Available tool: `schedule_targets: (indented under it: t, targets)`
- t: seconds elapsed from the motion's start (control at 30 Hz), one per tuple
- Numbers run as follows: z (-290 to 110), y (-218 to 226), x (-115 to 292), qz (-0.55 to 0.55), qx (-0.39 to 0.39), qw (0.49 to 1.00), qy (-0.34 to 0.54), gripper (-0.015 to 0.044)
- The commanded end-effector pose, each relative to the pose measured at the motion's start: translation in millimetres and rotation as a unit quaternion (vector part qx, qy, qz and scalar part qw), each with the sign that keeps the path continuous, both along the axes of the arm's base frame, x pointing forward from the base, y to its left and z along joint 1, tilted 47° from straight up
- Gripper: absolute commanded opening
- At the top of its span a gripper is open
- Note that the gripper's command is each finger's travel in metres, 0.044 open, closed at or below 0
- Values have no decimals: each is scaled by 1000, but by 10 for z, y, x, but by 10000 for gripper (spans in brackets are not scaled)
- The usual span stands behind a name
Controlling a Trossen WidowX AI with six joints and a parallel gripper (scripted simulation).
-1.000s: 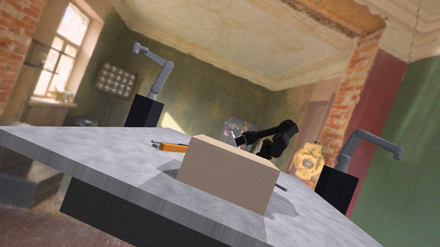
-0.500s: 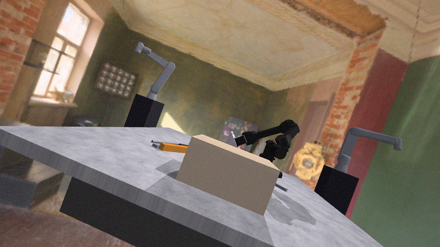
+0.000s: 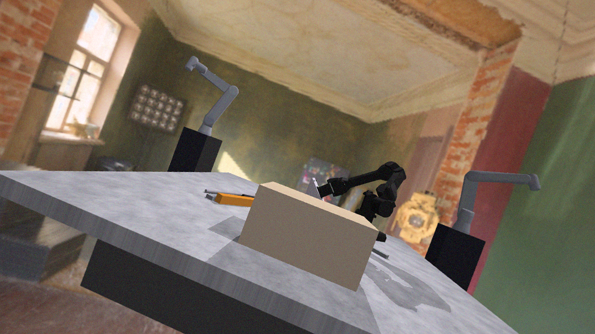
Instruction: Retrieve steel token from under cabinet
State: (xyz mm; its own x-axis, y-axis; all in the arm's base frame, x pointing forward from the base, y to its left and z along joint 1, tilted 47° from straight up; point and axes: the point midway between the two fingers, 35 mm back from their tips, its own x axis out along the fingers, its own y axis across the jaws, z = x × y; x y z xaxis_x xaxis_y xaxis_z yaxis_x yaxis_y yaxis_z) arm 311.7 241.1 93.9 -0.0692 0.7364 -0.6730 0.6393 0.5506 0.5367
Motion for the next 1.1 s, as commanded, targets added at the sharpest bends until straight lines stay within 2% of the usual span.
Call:
schedule_targets:
  t: [0.0, 0.93, 1.07]
  targets:
    - [39, 42, -80, 2, -3, 1000, 0, 0]
    - [335, 278, -423, 2, -1, 1000, 0, 0]
    - [317, 256, -376, 1, 0, 1000, 0, 0]
